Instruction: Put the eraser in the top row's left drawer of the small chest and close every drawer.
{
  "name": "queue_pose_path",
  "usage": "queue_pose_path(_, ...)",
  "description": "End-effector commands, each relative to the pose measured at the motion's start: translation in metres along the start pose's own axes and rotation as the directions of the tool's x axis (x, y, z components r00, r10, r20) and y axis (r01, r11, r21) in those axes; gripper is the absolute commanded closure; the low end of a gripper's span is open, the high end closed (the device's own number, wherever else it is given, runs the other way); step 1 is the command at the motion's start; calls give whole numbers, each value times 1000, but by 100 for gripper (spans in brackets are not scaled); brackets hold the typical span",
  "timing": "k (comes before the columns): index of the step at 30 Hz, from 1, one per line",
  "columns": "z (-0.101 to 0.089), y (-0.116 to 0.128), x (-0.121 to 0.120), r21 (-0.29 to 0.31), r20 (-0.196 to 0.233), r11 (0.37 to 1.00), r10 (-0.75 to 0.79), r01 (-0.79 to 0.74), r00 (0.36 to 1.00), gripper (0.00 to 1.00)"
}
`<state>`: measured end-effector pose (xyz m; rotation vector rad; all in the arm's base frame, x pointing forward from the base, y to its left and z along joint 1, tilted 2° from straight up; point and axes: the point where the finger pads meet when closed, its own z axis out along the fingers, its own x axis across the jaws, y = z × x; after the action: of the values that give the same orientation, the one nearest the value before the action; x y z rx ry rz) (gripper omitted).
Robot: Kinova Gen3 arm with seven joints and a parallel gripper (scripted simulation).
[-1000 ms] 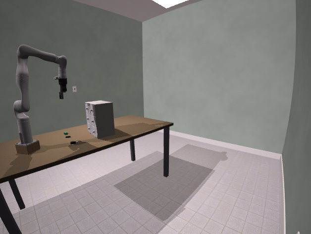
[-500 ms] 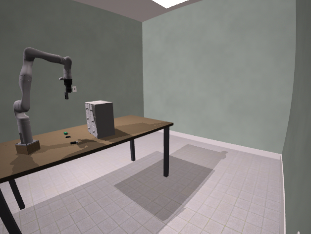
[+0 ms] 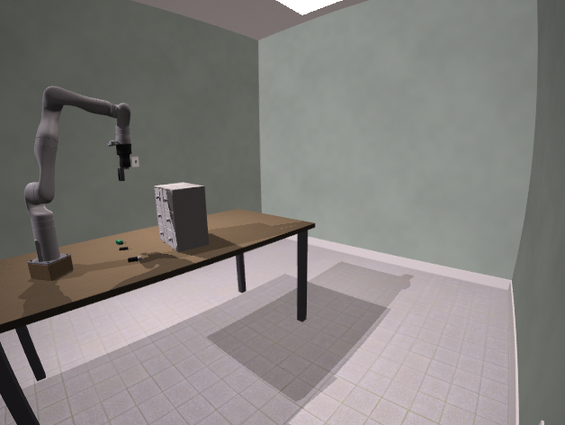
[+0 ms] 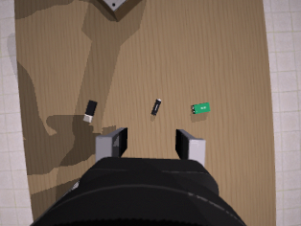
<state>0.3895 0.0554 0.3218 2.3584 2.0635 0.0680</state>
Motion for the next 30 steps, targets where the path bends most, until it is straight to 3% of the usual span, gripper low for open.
queue_pose_path(1,0,0,0,-3,-1,1000,-1,1,1000,0)
queue_pose_path(30,6,5,0,-62,-1,998,0,0,1000,0)
